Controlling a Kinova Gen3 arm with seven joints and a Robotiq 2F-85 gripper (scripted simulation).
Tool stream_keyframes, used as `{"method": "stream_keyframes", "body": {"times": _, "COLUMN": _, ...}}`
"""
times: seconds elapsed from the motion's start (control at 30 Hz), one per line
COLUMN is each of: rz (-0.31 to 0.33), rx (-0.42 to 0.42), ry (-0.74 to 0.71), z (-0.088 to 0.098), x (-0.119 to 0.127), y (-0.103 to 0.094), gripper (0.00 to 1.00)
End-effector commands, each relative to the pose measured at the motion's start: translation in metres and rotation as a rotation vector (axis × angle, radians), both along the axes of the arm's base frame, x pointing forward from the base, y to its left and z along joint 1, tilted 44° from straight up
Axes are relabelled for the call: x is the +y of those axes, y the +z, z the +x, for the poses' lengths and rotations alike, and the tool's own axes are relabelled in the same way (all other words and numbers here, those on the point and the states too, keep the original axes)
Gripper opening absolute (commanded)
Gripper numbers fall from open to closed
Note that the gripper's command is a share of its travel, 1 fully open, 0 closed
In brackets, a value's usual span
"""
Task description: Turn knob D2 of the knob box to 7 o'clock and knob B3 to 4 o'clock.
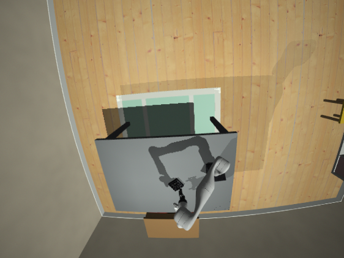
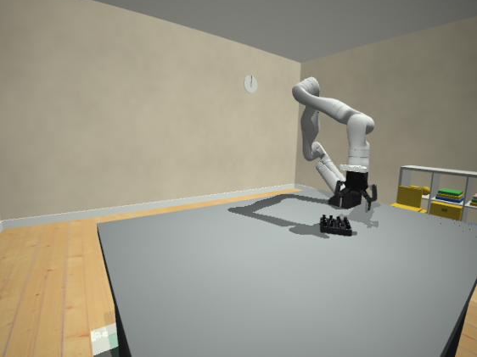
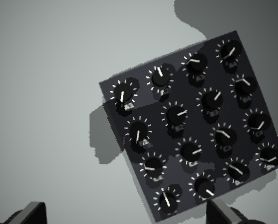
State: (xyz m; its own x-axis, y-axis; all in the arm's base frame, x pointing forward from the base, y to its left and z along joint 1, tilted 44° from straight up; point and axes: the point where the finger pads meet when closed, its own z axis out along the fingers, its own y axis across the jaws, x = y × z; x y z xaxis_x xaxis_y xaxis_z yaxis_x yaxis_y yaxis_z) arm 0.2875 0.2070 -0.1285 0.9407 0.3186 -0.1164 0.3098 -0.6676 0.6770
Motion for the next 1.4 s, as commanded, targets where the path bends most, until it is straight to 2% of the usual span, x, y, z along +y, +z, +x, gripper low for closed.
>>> {"method": "stream_keyframes", "body": {"times": 0.0, "rz": 0.003, "rx": -0.001, "ry": -0.001, "z": 0.001, "x": 0.001, "y": 0.001, "gripper": 1.0}}
{"method": "stream_keyframes", "body": {"times": 1.37, "rz": -0.031, "rx": 0.119, "ry": 0.108, "z": 0.013, "x": -0.011, "y": 0.016, "gripper": 1.0}}
